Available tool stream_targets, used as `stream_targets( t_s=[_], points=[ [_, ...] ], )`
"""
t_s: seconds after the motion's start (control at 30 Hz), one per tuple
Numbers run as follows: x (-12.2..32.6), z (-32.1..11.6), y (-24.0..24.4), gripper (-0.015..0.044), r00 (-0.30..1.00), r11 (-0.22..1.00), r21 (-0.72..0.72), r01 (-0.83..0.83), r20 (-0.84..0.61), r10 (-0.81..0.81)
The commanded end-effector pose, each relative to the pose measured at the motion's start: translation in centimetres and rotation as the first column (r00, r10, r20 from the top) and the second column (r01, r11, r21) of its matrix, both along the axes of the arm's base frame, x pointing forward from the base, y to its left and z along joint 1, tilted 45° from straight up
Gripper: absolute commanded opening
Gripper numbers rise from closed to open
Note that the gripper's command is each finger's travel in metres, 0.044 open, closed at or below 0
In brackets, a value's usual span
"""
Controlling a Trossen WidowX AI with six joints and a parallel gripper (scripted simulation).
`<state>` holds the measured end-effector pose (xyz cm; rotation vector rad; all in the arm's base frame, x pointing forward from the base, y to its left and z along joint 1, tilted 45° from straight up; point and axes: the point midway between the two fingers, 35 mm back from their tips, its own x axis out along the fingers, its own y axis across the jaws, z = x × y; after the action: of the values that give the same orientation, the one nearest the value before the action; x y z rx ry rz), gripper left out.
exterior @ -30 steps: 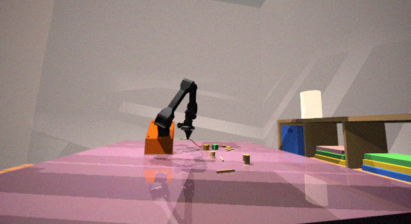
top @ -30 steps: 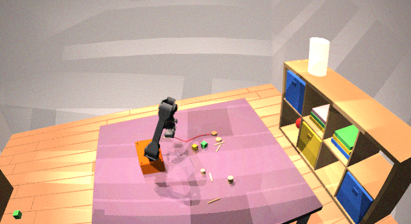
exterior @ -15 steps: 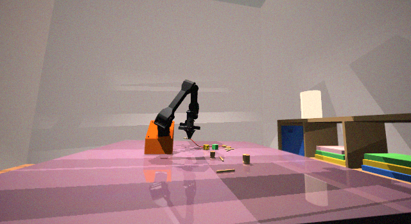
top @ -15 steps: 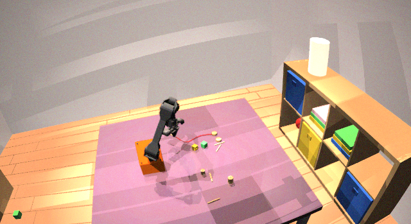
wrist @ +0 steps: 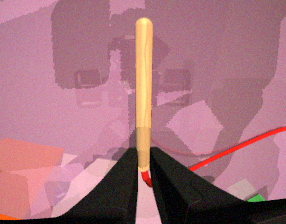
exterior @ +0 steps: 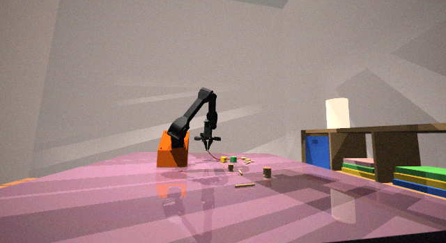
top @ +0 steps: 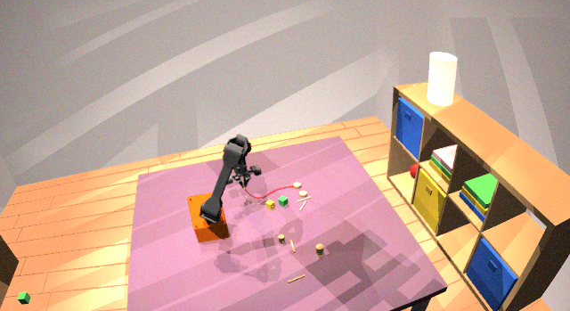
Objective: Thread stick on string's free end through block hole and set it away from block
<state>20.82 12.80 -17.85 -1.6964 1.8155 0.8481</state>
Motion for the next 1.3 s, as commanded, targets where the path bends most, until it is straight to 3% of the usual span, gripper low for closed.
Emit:
stream_targets(
  t_s=[0.0,0.27,0.57,0.93,1.27],
  points=[
    [0.4,-0.2,0.0,0.0,0.986,0.992,-0.012,0.123,0.117,-0.121],
    [1.2,-0.4,0.2,0.0,0.897,0.944,0.008,0.33,0.31,-0.316],
    [2.0,-0.6,0.3,0.0,0.707,0.841,0.08,0.535,0.502,-0.498],
    [3.0,-0.8,0.4,0.0,0.377,0.662,0.226,0.715,0.672,-0.637],
    [3.9,-1.0,0.5,0.0,0.025,0.47,0.397,0.788,0.743,-0.669]
  ],
)
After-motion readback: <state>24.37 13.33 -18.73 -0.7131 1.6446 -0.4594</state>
